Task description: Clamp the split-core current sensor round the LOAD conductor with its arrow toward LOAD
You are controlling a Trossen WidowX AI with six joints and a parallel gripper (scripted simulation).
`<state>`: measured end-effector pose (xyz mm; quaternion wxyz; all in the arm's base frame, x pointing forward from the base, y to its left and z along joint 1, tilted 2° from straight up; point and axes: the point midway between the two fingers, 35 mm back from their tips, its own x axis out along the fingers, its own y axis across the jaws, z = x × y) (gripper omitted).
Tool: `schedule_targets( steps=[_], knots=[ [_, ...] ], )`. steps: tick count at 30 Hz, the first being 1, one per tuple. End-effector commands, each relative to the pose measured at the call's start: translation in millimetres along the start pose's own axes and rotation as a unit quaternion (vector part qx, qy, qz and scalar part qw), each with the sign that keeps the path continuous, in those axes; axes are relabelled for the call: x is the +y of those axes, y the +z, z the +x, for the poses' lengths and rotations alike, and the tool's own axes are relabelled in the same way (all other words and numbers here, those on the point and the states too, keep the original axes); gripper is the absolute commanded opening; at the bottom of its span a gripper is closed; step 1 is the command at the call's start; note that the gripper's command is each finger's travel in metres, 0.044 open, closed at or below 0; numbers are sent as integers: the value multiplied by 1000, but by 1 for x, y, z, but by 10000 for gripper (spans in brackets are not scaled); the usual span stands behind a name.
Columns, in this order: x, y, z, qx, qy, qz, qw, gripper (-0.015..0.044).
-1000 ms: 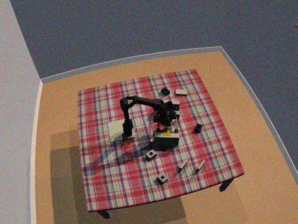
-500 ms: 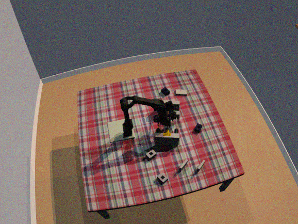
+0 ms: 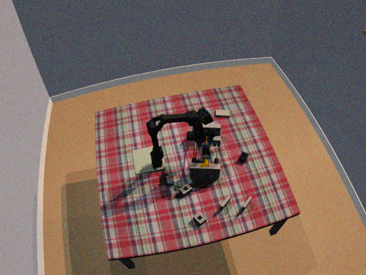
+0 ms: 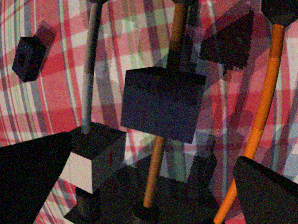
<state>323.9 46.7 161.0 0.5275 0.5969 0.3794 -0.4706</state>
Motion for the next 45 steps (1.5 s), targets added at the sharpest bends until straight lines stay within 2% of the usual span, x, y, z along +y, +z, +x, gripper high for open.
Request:
schedule_targets(
  steps=[1, 42, 45],
  knots=[
    [-3, -3, -26, -1, -13, 3, 1000, 440],
    [-3, -3, -26, -1, -13, 3, 1000, 440],
    [-4, 6, -24, 14, -18, -50, 998, 440]
  ],
)
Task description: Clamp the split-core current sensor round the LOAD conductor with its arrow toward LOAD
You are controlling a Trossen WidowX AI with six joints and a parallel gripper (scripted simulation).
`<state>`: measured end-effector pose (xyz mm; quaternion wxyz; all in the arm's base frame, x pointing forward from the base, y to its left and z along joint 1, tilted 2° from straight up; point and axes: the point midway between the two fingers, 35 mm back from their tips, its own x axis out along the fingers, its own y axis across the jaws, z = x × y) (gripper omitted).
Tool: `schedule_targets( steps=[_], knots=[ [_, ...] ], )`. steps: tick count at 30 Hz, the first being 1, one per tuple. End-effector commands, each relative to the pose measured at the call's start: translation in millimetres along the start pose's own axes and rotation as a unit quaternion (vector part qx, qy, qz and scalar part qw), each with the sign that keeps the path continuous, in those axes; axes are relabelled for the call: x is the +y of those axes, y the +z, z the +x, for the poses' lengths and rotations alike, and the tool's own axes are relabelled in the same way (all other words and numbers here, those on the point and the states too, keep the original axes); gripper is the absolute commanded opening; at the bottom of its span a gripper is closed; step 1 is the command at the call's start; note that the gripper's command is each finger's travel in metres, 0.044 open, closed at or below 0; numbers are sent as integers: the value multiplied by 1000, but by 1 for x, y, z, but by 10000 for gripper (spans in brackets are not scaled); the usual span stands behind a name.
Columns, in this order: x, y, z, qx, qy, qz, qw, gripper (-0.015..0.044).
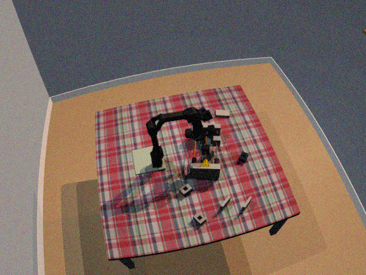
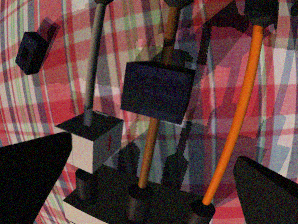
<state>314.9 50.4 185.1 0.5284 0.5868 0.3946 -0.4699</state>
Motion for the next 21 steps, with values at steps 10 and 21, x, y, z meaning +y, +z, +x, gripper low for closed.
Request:
schedule_targets(
  steps=[10, 21],
  knots=[
    [-22, 57, 4, 118, 33, -370, 921, 440],
    [-40, 91, -2, 146, 164, -585, 780, 440]
  ],
)
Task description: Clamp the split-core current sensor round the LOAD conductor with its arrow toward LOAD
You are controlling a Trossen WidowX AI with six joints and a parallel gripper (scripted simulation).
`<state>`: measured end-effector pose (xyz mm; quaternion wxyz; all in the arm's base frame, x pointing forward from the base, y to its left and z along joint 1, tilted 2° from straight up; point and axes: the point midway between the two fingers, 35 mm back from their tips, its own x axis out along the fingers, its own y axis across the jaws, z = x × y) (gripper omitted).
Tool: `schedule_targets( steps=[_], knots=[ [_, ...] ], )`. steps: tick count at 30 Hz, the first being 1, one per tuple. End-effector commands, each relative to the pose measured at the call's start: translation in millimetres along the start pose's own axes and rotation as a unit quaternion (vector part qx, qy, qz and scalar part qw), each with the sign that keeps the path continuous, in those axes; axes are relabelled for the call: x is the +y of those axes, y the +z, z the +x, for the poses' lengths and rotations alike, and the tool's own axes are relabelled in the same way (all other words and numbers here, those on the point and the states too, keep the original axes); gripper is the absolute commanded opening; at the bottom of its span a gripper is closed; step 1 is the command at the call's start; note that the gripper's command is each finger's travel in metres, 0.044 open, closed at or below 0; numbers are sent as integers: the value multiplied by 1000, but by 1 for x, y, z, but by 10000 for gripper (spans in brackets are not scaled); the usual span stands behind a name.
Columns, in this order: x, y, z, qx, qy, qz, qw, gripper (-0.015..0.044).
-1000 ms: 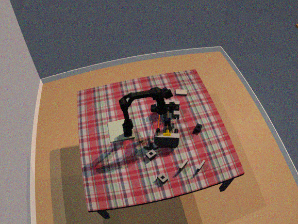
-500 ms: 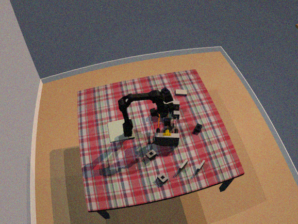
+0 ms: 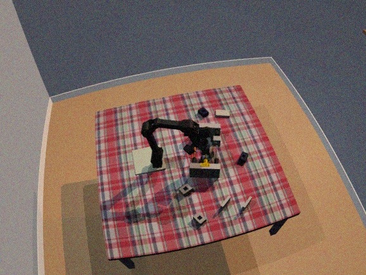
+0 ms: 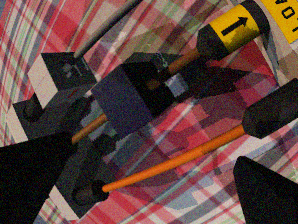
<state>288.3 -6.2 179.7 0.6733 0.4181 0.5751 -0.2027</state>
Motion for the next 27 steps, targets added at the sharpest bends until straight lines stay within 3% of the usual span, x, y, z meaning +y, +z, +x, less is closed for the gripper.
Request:
schedule_targets(
  steps=[1, 12, 23, 27],
  knots=[
    [-37, 8, -11, 2, 115, -288, 951, 440],
    [-56, 13, -23, -71, 179, -474, 860, 440],
    [-70, 16, -35, -176, 191, -643, 720, 440],
    [-71, 16, -35, -181, 190, -650, 713, 440]
  ],
)
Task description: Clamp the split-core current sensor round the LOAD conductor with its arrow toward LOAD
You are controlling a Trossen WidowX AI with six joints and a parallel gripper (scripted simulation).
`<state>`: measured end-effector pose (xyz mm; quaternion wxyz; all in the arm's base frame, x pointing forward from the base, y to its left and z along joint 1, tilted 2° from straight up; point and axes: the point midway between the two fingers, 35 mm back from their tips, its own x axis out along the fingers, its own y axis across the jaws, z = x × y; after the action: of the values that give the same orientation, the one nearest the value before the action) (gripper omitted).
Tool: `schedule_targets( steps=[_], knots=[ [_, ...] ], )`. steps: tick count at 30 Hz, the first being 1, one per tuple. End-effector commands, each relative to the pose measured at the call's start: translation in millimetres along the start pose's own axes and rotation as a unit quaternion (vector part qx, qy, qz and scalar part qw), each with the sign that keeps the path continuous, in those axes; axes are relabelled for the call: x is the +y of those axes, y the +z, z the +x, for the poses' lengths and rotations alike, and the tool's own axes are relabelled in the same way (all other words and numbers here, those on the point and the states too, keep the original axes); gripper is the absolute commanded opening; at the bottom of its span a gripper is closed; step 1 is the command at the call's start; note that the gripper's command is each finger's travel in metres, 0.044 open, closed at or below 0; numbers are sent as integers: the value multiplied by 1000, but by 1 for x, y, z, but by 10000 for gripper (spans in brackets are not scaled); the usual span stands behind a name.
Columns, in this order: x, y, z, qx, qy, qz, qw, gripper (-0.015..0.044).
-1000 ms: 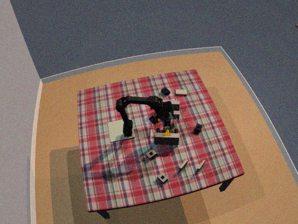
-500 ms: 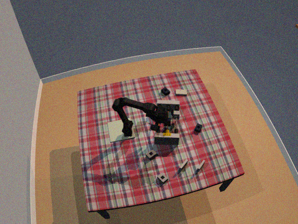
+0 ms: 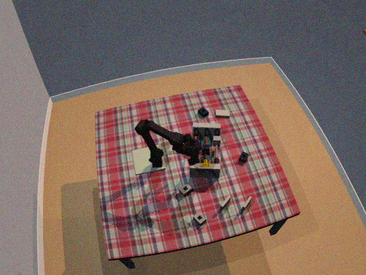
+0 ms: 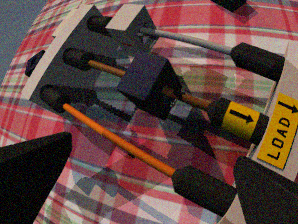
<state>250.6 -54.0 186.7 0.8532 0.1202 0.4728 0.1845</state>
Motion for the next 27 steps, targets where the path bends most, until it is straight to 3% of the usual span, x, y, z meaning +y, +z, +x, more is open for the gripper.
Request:
schedule_targets(
  steps=[1, 8, 9, 24, 27],
  knots=[
    [-7, -11, -15, -87, 3, -235, 968, 440],
    [-7, -11, -15, -87, 3, -235, 968, 440],
    [-5, -7, -11, -58, 7, -163, 985, 440],
    [-5, -7, -11, -56, 7, -156, 986, 440],
    [-2, -3, -3, -20, 7, -69, 997, 440]
  ],
)
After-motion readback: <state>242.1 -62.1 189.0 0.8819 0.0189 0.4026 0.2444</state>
